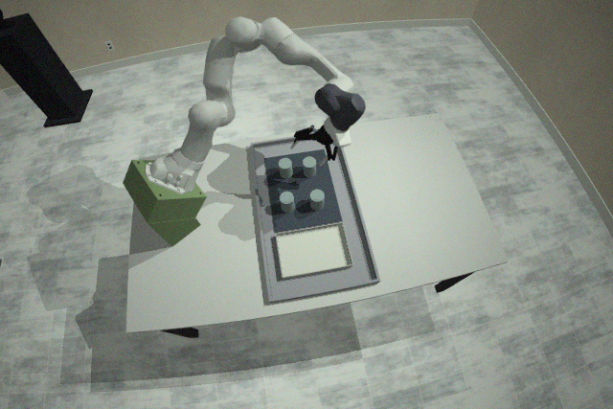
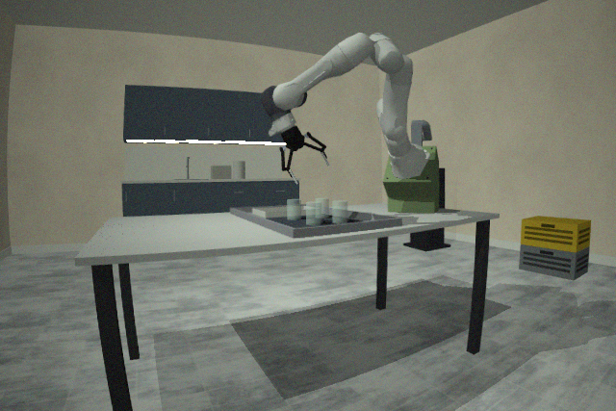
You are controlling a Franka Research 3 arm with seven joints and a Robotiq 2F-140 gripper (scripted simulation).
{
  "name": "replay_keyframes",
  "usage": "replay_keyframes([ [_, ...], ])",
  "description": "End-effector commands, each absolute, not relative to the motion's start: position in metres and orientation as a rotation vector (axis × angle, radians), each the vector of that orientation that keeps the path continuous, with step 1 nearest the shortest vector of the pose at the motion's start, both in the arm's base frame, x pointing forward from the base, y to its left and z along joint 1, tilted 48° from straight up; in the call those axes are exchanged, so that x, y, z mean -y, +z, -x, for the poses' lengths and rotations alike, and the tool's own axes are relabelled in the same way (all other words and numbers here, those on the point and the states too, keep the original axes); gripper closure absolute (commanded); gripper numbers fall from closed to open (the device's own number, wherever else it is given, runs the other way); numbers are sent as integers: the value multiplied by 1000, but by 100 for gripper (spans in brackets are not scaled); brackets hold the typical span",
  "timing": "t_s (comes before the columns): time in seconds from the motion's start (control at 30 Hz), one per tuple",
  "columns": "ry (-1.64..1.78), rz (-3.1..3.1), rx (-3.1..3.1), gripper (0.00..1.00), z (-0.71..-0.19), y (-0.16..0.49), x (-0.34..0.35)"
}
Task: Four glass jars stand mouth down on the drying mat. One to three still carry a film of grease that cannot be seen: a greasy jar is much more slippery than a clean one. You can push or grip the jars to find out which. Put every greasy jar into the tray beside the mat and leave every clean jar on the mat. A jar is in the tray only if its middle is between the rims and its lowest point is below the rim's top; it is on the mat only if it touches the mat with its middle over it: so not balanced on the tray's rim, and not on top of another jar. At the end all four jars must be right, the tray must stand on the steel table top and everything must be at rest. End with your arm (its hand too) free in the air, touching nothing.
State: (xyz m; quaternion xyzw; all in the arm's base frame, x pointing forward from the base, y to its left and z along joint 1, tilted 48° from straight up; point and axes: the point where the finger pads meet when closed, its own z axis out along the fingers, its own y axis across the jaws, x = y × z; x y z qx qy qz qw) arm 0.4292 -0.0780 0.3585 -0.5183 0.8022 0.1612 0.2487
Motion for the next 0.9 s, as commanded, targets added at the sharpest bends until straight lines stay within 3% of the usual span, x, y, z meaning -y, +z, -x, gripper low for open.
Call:
replay_keyframes([
  [0.0, 444, 1299, -2230, 0, -429, 359, 82],
  [0.87, 486, 859, -2319, 0, -406, 348, 96],
])
